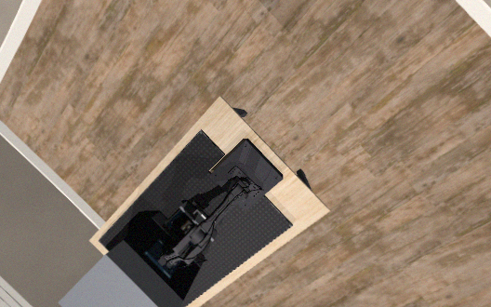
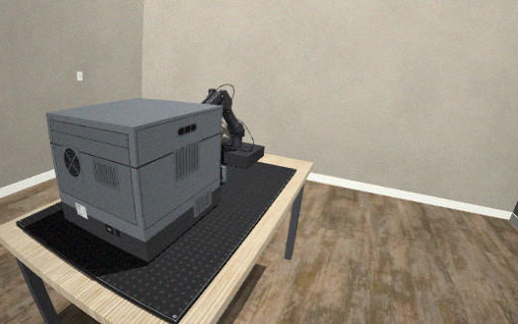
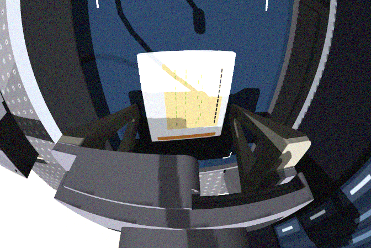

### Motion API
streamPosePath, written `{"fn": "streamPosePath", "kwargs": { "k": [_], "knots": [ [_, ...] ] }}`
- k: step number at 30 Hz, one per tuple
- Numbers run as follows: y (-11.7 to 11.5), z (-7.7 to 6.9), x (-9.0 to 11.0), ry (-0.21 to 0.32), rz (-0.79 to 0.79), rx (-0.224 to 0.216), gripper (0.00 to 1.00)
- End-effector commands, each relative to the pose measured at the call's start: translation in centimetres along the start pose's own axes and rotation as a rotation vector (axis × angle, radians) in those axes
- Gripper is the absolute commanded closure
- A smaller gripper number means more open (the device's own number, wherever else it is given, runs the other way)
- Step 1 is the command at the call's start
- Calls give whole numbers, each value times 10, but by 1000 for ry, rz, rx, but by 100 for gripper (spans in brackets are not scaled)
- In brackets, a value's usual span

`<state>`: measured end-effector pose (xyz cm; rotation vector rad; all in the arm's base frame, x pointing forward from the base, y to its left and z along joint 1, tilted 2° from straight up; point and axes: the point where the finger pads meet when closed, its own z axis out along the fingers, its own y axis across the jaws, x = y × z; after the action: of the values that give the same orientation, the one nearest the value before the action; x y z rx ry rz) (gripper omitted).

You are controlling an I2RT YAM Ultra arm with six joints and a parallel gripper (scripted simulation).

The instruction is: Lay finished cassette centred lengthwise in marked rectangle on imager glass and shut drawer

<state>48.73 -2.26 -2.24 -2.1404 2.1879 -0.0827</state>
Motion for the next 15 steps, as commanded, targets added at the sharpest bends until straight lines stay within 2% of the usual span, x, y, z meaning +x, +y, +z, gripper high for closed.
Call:
{"fn": "streamPosePath", "kwargs": {
  "k": [1, 5, 7, 9, 10, 12, 15],
  "knots": [
    [-11, -27, -4, -15, 10, 43, 9],
    [-10, -29, -3, -15, 11, 35, 9],
    [-11, -35, -3, -14, 11, 43, 9],
    [-11, -35, -3, -14, 11, 43, 9],
    [-9, -30, -3, -15, 12, 29, 9],
    [-11, -39, -3, -14, 12, 43, 9],
    [-10, -43, -2, -14, 12, 43, 9]
  ]
}}
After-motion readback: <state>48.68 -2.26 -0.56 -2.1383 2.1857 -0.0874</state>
